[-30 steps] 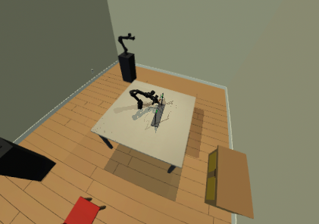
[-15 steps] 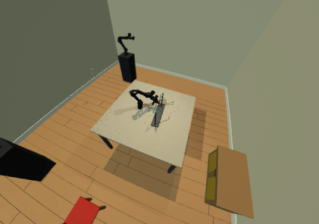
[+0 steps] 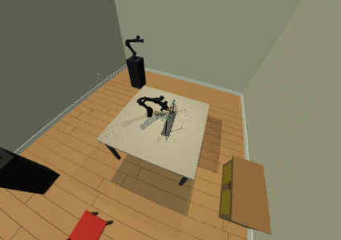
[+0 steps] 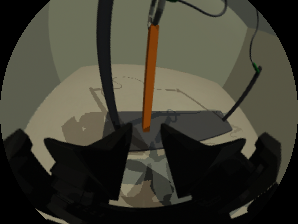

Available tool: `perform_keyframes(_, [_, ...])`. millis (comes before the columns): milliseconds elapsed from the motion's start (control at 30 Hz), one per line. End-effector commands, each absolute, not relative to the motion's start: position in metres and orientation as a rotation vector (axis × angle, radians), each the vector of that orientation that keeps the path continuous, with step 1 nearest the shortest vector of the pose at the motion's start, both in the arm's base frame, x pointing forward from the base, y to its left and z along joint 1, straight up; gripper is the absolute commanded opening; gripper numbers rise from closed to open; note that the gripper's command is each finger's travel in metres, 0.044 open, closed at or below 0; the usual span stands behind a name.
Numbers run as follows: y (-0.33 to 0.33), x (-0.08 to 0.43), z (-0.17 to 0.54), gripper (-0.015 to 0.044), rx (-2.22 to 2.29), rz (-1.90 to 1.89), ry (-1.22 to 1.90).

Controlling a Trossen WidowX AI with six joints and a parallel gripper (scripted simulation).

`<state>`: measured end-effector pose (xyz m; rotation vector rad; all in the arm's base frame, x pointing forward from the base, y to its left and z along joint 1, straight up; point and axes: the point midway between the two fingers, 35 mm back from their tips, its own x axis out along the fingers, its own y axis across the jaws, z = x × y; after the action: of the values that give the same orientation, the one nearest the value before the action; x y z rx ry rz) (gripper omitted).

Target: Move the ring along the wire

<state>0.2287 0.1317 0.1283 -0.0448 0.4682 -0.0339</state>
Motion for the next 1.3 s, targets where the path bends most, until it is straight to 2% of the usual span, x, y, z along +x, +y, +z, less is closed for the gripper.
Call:
perform_keyframes(0, [0.132, 0.218, 0.138, 0.016, -0.033, -0.034, 0.455])
perform_keyframes(1033, [0.131, 0.214, 0.14, 0.016, -0.034, -0.034, 0.453])
perform_keyframes(1267, [0.131, 0.179, 0.158, 0.0344, -0.04, -0.027, 0.448])
